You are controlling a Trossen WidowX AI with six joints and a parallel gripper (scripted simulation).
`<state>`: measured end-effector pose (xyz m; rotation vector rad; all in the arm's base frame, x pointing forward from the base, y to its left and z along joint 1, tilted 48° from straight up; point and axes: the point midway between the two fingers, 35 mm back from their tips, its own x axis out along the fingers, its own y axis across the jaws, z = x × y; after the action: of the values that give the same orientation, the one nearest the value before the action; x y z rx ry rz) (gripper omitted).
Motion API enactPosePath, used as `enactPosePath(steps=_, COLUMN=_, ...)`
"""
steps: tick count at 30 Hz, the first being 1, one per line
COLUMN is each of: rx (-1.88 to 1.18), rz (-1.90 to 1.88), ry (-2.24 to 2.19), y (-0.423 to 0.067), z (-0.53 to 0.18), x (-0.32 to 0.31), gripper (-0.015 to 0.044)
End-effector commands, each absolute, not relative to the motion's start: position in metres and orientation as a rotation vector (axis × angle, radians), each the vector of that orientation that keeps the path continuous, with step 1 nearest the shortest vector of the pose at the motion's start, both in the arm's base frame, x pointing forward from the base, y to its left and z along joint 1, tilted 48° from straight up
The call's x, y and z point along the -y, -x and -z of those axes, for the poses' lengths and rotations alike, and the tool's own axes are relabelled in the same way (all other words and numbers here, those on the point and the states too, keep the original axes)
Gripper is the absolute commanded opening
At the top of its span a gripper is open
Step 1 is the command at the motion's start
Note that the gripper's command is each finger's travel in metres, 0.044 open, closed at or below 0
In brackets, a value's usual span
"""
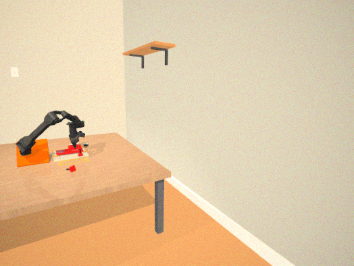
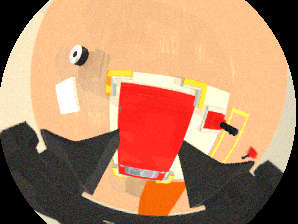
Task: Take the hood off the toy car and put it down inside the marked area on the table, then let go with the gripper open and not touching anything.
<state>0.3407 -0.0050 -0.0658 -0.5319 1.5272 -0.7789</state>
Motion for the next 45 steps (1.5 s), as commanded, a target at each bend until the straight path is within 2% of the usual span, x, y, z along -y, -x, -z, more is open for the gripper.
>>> enactPosePath(steps=1, rx=-1.527, rz=0.778, ry=0.524, y=-0.341, z=0.064, x=0.002, gripper=0.0000)
enactPosePath(steps=23, rx=-1.528, rz=0.778, ry=0.524, y=-0.343, z=0.053, x=-0.010, gripper=0.0000)
enactPosePath(steps=35, rx=-1.529, rz=0.776, ry=0.523, y=-0.348, z=0.024, x=-0.042, gripper=0.0000)
enactPosePath(steps=45, rx=-1.528, rz=0.768, ry=0.527, y=-0.348, z=-0.001, x=-0.014, gripper=0.0000)
